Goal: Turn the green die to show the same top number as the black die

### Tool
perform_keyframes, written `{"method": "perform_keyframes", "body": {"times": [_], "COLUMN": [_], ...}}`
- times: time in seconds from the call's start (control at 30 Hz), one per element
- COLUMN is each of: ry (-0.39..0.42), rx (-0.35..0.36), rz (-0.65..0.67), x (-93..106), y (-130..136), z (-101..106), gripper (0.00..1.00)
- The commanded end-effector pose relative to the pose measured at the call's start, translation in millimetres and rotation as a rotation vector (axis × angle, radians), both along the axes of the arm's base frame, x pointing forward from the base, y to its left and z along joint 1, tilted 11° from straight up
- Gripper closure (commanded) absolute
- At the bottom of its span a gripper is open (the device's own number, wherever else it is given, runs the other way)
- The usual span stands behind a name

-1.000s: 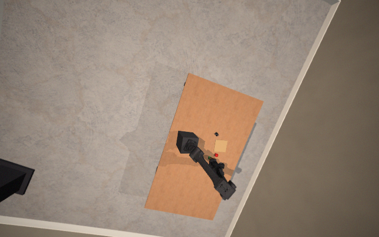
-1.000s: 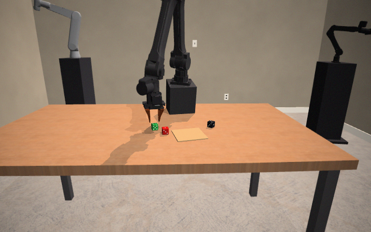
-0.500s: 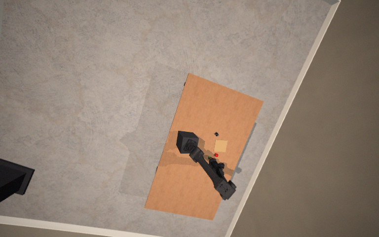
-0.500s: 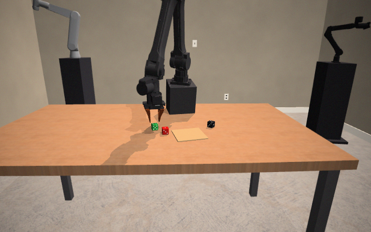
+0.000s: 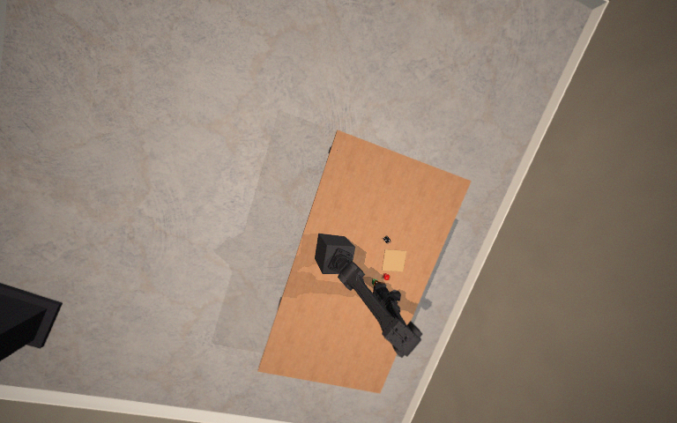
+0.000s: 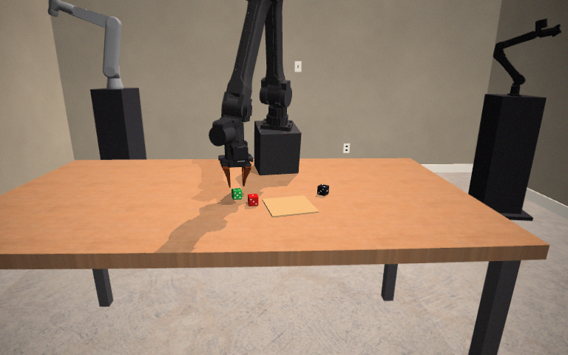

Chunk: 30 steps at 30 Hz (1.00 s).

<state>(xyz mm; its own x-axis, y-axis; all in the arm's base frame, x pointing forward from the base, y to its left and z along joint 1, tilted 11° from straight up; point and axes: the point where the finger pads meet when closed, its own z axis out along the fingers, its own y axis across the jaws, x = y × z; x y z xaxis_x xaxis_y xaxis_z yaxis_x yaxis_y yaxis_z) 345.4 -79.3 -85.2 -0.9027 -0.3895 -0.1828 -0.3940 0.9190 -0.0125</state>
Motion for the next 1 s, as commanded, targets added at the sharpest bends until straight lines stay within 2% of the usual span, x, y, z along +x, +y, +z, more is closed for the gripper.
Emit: {"method": "perform_keyframes", "body": {"times": [0.0, 0.97], "ry": [-0.021, -0.021], "rx": [-0.004, -0.004], "rz": [-0.004, -0.004], "x": [5.0, 13.3], "y": [1.5, -0.9], "z": [5.6, 6.6], "gripper": [0.56, 0.56]}}
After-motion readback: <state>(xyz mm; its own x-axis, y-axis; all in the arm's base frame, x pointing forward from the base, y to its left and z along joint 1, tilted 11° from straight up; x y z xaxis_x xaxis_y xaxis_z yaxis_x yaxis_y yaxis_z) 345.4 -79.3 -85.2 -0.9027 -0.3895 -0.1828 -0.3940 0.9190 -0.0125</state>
